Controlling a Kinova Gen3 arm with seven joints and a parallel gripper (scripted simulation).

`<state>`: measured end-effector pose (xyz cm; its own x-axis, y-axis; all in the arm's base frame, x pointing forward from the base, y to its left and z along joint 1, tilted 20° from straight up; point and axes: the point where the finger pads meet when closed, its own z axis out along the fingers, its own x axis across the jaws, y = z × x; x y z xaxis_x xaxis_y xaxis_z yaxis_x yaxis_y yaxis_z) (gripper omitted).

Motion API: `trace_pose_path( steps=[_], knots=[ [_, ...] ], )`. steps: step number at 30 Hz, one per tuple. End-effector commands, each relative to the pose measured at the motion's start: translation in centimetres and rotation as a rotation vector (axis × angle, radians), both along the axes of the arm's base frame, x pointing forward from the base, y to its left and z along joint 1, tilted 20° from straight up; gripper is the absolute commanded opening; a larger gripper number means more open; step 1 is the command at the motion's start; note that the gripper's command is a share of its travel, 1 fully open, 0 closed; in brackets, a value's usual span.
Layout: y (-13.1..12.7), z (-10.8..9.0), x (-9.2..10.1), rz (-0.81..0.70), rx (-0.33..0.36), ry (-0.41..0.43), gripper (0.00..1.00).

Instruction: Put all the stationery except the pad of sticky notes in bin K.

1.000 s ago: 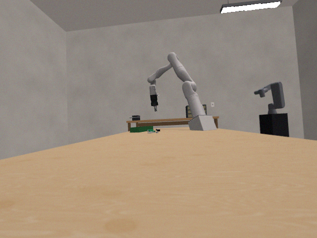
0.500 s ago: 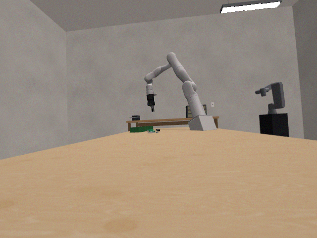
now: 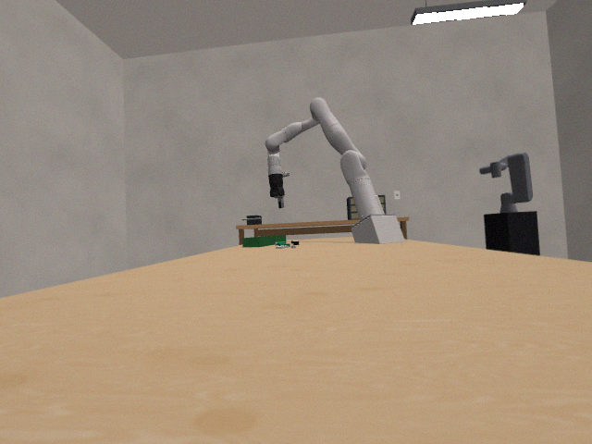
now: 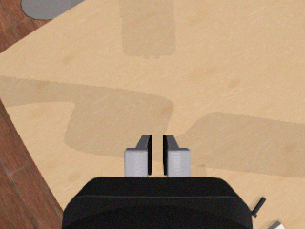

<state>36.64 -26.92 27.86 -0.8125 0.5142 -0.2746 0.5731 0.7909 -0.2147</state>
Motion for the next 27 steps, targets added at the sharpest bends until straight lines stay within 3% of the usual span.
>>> trace_pose_path(
  steps=[1, 7, 11, 27],
  knots=[
    [2.1, -0.5, 0.7, -0.011, 0.005, -0.009, 0.31],
    [3.6, -1.0, 1.0, -0.056, 0.014, -0.026, 0.31],
    [6.5, -1.9, 1.3, -0.145, 0.031, -0.06, 0.31],
    [13.8, -4.1, 1.3, -0.371, 0.068, -0.145, 0.31]
  ],
)
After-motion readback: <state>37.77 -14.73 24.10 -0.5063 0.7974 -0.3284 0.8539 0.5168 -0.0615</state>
